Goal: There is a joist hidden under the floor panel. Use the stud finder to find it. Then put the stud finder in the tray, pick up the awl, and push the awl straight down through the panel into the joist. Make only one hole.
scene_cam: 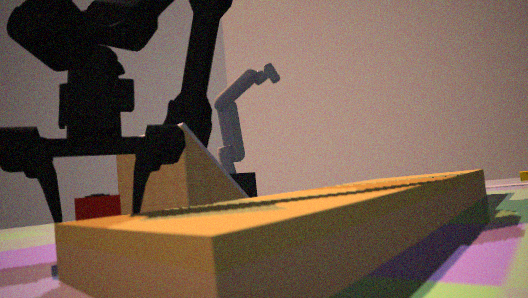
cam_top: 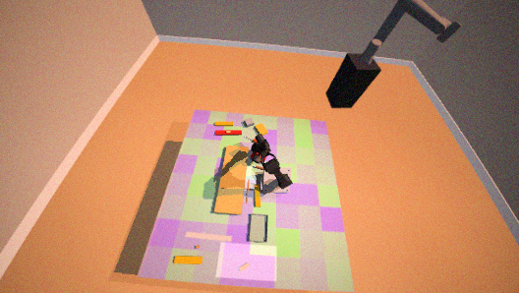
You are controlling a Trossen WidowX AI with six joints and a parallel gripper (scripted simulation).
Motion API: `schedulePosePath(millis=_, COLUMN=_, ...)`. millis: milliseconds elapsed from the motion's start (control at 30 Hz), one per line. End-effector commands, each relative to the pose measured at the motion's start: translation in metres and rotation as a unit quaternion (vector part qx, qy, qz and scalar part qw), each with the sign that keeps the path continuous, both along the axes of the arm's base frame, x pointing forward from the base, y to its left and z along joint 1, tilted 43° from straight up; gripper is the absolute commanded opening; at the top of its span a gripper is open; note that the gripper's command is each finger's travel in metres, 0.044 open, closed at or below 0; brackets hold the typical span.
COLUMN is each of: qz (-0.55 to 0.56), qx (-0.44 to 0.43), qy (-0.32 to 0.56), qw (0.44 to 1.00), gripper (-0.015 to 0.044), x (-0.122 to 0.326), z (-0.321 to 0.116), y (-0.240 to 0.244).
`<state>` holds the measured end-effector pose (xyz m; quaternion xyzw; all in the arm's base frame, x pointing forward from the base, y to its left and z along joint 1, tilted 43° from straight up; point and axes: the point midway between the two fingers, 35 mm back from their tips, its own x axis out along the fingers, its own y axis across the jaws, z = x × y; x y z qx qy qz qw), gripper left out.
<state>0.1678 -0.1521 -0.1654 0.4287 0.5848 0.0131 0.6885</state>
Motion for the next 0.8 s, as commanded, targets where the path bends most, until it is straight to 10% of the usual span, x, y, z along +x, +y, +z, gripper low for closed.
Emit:
schedulePosePath(millis=0, qz=-0.003, qx=0.005, qy=0.002, qw=1.000, gripper=0.0308, x=-0.0011, z=-0.0008, y=0.0032)
schedulePosePath(millis=767, qz=-0.003, qx=0.005, qy=0.002, qw=1.000, gripper=0.0116, x=-0.0010, z=0.0013, y=0.0005)
